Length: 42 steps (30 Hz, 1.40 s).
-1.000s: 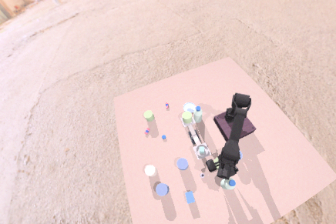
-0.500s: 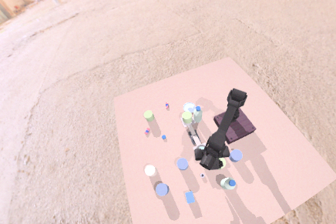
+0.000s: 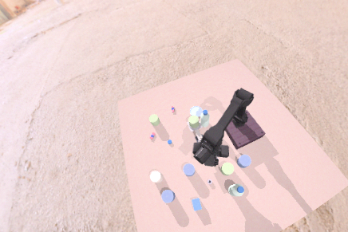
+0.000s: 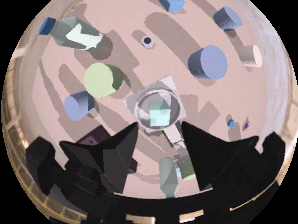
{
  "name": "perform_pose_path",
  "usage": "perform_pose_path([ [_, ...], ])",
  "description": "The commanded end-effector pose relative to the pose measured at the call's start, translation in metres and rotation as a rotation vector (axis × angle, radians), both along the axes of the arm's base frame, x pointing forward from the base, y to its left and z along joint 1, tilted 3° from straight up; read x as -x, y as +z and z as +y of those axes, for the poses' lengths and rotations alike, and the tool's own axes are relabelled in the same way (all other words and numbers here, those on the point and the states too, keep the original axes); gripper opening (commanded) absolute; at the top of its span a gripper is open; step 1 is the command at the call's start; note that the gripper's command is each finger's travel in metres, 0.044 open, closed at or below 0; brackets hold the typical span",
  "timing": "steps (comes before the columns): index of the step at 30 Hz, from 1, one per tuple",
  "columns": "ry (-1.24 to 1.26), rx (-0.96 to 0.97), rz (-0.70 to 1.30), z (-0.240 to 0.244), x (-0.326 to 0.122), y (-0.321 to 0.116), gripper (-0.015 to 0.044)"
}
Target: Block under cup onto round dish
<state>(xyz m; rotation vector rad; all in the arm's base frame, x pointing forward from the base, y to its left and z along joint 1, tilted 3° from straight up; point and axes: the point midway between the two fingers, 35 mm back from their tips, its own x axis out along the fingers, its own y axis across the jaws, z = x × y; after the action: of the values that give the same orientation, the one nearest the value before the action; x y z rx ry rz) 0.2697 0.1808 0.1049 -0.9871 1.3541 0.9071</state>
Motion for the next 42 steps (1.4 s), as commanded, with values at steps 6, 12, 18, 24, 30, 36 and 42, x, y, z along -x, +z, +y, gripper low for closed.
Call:
perform_pose_path([
  [6,-0.009,0.004,0.003,-0.003,-0.001,-0.014,0.0260],
  [12,-0.009,0.004,0.003,-0.003,-0.001,-0.024,0.0260],
  [18,-0.009,0.004,0.003,-0.003,-0.001,-0.034,0.0260],
  [24,-0.009,0.004,0.003,-0.004,-0.001,-0.044,0.0260],
  [30,-0.009,0.004,0.003,-0.004,-0.001,-0.047,0.0208],
  [36,-0.009,0.004,0.003,-0.004,-0.001,-0.047,0.0128],
  [42,-0.009,0.004,0.003,-0.004,-0.001,-0.047,0.0049],
])
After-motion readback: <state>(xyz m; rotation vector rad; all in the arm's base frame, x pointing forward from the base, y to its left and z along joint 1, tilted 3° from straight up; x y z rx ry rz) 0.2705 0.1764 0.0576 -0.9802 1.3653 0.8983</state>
